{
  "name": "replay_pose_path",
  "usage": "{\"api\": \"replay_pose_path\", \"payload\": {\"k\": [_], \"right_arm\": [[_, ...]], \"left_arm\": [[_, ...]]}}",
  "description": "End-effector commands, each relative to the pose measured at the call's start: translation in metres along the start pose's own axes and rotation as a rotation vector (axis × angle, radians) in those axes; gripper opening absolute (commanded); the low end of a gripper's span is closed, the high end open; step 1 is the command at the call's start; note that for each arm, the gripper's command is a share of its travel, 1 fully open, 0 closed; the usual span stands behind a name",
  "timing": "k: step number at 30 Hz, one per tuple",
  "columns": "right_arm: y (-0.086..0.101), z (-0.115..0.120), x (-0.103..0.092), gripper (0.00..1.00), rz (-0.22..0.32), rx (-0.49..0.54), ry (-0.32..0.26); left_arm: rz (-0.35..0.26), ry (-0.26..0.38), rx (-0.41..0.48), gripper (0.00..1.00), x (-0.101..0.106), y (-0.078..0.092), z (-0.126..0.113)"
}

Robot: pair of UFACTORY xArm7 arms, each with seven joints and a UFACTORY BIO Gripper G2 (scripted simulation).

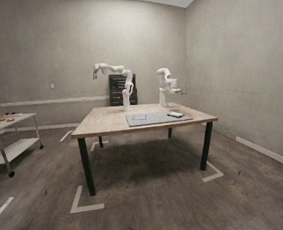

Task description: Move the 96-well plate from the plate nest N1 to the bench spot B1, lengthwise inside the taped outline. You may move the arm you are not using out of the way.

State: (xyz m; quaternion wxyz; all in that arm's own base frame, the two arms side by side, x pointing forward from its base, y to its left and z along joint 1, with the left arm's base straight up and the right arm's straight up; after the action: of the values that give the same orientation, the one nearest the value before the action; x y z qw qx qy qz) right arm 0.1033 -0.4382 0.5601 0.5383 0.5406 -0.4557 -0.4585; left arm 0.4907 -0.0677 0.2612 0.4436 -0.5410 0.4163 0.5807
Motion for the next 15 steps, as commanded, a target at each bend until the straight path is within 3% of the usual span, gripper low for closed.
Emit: {"api": "replay_pose_path", "payload": {"k": [1,15], "right_arm": [[0.002,0.0,0.0,1.0,0.004,0.0,0.0],[0.002,0.0,0.0,1.0,0.004,0.0,0.0]], "left_arm": [[-0.006,0.001,-0.01,0.37,0.009,-0.005,-0.02],[-0.006,0.001,-0.01,0.37,0.04,-0.011,-0.071]]}}
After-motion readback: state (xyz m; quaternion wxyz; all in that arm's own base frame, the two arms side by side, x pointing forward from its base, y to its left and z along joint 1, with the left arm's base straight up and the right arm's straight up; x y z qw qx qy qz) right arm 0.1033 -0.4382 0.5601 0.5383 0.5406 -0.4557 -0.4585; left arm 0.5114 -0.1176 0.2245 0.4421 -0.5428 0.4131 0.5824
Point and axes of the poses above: on each arm, the point midway between the two finger pads, its own y axis back along the fingers, its own z axis across the jaws, x = y × z, the point moved 6 cm from there along y, back along the fingers, and after that the axes turned 4 degrees about -y, right-handed, at the moved point
